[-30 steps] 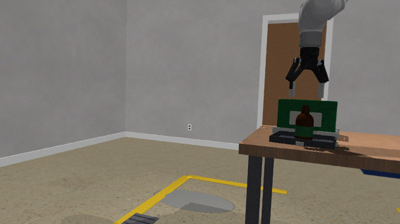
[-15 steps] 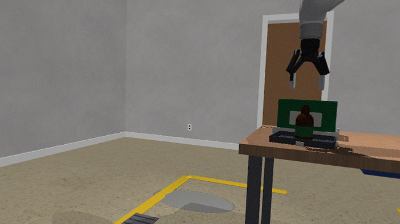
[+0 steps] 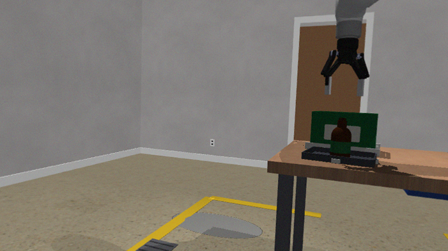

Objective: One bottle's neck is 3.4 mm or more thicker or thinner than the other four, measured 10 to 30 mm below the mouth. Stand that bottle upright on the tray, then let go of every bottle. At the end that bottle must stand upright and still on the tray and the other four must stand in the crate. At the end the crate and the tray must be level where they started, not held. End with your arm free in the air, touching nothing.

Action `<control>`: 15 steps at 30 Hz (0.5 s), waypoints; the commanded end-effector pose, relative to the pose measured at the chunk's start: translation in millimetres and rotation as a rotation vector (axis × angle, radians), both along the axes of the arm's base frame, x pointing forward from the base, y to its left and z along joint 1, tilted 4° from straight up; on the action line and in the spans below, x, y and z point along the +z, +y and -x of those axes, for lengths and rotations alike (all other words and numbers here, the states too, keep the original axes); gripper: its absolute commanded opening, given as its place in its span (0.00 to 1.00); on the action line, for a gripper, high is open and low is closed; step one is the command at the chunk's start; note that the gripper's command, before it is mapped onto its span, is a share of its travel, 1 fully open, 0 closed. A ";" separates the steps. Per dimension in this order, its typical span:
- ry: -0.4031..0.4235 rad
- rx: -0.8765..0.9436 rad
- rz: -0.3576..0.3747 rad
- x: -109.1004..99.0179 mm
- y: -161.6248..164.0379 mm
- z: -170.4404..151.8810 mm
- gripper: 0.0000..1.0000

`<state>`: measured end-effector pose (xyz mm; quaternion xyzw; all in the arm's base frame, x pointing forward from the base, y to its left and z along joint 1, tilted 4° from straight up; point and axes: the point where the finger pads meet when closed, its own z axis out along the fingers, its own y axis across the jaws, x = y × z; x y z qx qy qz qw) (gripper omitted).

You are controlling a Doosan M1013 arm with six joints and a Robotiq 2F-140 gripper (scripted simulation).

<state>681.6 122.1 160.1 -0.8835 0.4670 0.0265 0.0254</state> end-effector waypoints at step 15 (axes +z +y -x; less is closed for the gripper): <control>0.000 0.000 0.000 2.0 -0.1 0.0 0.00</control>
